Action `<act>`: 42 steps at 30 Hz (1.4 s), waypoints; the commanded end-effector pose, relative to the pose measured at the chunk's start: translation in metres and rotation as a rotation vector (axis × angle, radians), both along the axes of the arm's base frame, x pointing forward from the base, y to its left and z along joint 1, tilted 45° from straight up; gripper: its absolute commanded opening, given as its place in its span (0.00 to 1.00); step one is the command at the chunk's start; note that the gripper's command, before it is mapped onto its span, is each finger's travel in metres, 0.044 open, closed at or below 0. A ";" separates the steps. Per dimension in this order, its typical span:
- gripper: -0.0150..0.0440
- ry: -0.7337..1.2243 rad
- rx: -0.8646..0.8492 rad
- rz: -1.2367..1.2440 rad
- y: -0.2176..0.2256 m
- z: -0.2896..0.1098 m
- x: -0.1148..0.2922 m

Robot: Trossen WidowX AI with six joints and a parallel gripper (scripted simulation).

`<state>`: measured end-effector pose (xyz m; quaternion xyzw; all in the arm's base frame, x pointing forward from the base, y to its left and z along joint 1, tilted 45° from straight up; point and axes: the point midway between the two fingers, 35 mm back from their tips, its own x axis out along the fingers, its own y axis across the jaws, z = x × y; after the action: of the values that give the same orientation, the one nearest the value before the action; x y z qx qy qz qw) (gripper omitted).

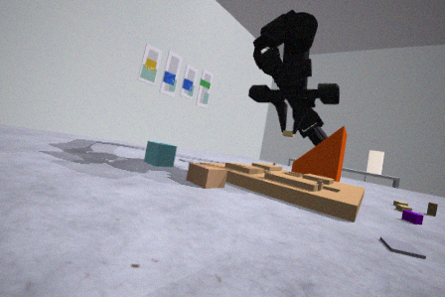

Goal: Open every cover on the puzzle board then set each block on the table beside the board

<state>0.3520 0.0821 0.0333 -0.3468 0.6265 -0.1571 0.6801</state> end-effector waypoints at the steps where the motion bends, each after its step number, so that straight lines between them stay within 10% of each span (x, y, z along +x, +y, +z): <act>1: 0.39 0.004 -0.006 0.003 -0.012 0.010 -0.002; 42: 0.39 -0.003 -0.017 0.006 -0.130 0.109 -0.043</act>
<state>0.3150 -0.0407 0.1376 -0.3501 0.6230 -0.1588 0.6812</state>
